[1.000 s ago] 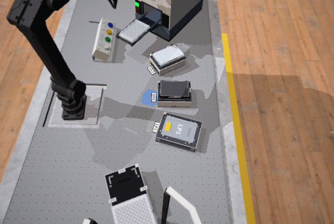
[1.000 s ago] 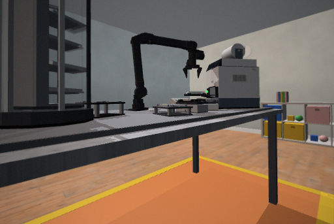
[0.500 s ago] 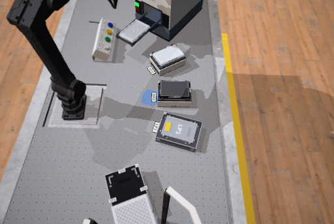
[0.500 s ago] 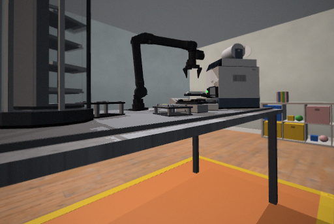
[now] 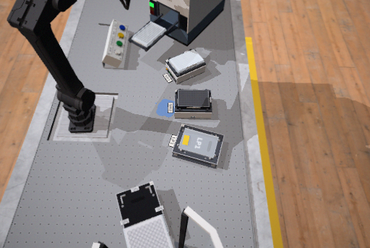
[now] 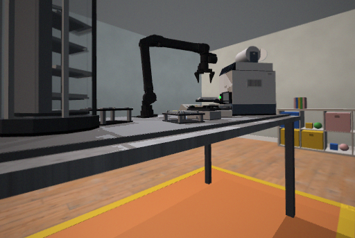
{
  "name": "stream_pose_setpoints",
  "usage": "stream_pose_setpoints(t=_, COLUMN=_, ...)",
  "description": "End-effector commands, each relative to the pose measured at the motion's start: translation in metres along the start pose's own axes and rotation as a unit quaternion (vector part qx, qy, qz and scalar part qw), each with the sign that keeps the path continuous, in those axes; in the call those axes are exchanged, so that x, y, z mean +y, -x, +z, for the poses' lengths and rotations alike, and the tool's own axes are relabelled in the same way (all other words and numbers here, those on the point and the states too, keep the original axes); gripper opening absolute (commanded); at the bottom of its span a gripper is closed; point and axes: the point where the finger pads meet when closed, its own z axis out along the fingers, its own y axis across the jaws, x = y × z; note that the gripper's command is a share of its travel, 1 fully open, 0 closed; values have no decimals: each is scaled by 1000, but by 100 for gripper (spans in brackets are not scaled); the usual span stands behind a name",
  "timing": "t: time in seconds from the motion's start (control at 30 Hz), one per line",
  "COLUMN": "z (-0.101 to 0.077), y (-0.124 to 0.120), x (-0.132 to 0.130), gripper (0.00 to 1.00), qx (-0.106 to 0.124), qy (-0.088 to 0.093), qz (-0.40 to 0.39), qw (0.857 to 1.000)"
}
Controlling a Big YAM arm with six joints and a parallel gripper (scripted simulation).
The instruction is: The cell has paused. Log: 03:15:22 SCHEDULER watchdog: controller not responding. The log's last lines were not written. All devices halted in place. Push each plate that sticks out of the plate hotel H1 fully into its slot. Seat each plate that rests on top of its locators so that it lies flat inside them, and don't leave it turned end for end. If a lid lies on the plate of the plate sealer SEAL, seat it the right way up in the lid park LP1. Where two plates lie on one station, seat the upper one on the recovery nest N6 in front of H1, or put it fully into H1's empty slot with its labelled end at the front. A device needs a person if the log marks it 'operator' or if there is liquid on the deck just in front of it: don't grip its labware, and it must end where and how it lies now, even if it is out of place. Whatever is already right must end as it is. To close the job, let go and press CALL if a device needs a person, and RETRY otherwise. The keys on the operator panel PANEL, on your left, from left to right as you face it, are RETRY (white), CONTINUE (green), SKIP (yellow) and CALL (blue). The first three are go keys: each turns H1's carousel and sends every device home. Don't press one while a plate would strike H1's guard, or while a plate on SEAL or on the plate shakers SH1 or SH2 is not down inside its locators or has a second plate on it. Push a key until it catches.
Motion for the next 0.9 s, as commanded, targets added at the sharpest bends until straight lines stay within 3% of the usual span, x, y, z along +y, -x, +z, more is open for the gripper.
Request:
stream_pose_setpoints(t=0.0, z=-4, y=-3, x=1, gripper=100, qx=-3, qy=-9, qz=-1, qw=1000)
stream_pose_setpoints(t=0.2, z=-4, y=-3, x=1, gripper=100, qx=-3, qy=-9, qz=-1, qw=1000)
stream_pose_setpoints(t=0.47, z=29, y=-4, x=-4, gripper=100, qx=-1, qy=2, qz=0, qw=1000)
stream_pose_setpoints(t=0.73, z=44, y=-4, x=-3, gripper=100, qx=-1, qy=2, qz=0, qw=1000)
stream_pose_setpoints(t=0.77, z=25, y=1, x=-7, gripper=100, qx=-3, qy=-16, qz=0, qw=1000)
stream_pose_setpoints(t=0.87, z=25, y=1, x=-7, gripper=100, qx=-3, qy=-16, qz=0, qw=1000)
